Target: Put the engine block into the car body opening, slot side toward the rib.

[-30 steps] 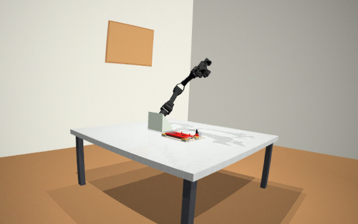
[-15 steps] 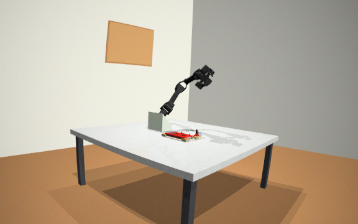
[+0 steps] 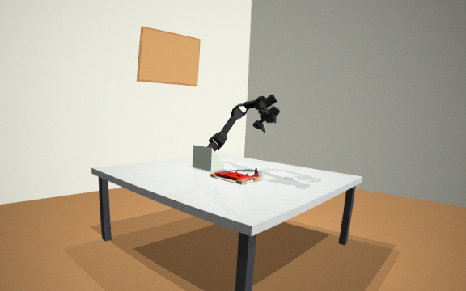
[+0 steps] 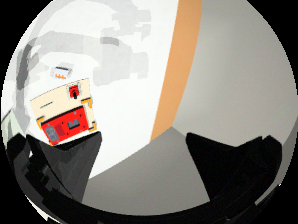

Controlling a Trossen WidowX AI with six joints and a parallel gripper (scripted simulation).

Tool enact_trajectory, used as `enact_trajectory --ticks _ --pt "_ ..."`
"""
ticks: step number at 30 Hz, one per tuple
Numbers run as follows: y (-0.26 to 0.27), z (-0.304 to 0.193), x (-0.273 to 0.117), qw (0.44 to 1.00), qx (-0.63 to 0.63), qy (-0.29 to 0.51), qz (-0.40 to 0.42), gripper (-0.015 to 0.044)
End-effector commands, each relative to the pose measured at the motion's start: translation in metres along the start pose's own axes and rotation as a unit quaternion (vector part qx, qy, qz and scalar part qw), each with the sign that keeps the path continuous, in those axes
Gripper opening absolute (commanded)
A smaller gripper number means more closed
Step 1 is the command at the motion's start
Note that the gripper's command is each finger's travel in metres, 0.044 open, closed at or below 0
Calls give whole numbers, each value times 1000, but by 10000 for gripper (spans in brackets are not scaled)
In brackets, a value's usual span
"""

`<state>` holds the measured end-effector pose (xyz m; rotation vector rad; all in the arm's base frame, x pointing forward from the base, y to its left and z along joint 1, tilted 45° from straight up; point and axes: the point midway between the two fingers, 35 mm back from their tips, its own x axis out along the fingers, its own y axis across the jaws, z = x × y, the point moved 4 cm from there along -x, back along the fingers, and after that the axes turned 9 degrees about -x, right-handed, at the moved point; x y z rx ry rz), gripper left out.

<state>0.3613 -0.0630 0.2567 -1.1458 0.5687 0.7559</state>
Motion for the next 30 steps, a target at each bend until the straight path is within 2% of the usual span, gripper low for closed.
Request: enact_trajectory --ticks 1,11,22,30 --pt "22 11 23 996 29 -42 68 440" --pt "65 35 57 968 92 -112 204 440" --pt "113 52 83 907 173 -164 347 440" --pt "119 55 85 897 184 -169 364 440"
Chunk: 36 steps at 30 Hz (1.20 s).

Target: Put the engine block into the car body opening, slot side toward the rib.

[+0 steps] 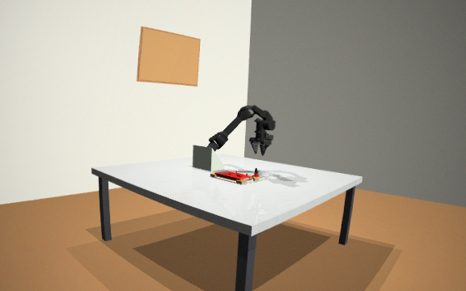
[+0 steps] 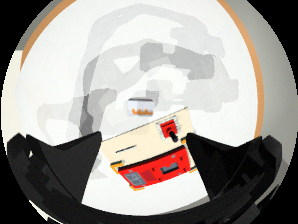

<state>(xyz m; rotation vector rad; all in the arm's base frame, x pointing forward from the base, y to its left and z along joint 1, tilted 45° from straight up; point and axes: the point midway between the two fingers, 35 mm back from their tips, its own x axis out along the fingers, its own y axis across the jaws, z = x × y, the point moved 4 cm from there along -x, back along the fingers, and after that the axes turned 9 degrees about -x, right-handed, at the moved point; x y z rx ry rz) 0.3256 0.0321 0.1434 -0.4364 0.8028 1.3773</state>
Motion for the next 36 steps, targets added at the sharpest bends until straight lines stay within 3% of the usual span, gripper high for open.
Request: enact_trajectory --ticks 1,4,8,36 --pt "2 0 3 1000 10 -6 11 440" --pt "1 0 14 1000 10 -6 10 440" --pt "3 1 66 1000 10 -8 11 440" --pt "3 4 103 1000 11 -8 11 440"
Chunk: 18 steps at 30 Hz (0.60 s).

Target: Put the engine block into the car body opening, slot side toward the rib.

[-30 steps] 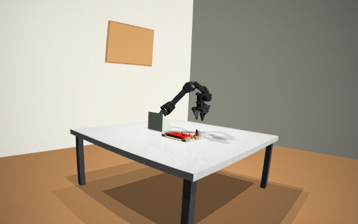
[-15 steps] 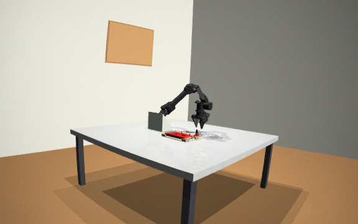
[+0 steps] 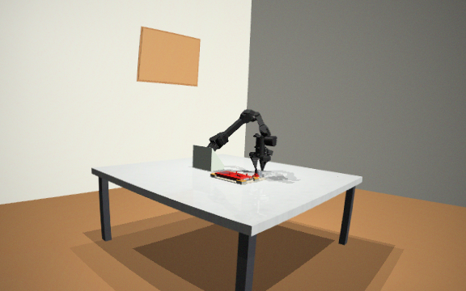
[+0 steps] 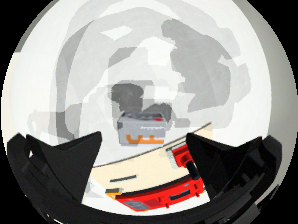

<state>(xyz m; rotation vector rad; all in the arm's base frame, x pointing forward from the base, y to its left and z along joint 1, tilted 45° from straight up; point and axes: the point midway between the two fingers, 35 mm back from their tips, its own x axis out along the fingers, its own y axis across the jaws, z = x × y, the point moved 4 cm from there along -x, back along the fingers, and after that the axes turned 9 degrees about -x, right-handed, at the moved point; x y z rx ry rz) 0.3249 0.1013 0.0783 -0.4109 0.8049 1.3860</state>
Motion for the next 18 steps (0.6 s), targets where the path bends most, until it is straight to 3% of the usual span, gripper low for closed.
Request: enact_trajectory --ticks 1,14,18 --pt "2 -1 9 1000 4 -1 4 440" --pt "2 0 28 1000 3 -2 4 440" --pt "2 0 28 1000 3 -2 4 335"
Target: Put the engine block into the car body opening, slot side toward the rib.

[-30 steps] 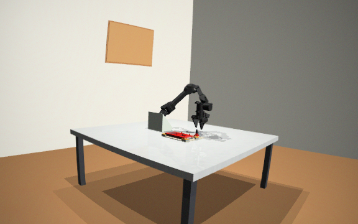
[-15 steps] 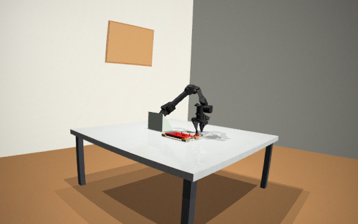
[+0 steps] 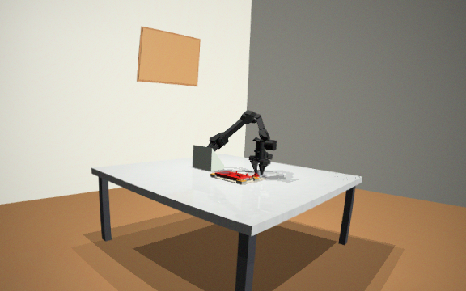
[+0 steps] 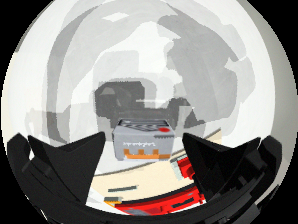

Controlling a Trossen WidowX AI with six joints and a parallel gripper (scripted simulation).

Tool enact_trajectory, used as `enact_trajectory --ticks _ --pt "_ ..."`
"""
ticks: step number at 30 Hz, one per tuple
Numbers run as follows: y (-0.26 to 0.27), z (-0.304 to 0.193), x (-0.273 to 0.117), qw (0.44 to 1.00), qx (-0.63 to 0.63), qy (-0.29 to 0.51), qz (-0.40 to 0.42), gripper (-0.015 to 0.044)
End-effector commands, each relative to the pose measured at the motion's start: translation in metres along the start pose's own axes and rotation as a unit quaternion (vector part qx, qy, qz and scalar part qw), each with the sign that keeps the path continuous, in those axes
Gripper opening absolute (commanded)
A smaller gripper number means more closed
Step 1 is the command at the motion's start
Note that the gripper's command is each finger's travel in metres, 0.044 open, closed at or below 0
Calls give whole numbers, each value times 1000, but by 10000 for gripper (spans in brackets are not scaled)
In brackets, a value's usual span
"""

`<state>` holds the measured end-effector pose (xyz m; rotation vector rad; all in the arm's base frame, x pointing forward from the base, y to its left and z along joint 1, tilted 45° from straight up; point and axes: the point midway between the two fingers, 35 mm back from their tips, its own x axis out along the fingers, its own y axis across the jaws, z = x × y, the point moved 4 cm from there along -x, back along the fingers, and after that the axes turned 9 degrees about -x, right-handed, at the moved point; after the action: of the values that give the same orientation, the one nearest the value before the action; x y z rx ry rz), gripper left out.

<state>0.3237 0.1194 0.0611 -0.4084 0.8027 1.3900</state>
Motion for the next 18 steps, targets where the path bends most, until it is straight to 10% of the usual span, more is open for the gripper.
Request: enact_trajectory --ticks 1,18 --pt "1 -1 3 1000 4 -1 2 309" --pt "-3 -1 -10 1000 4 1 1 0"
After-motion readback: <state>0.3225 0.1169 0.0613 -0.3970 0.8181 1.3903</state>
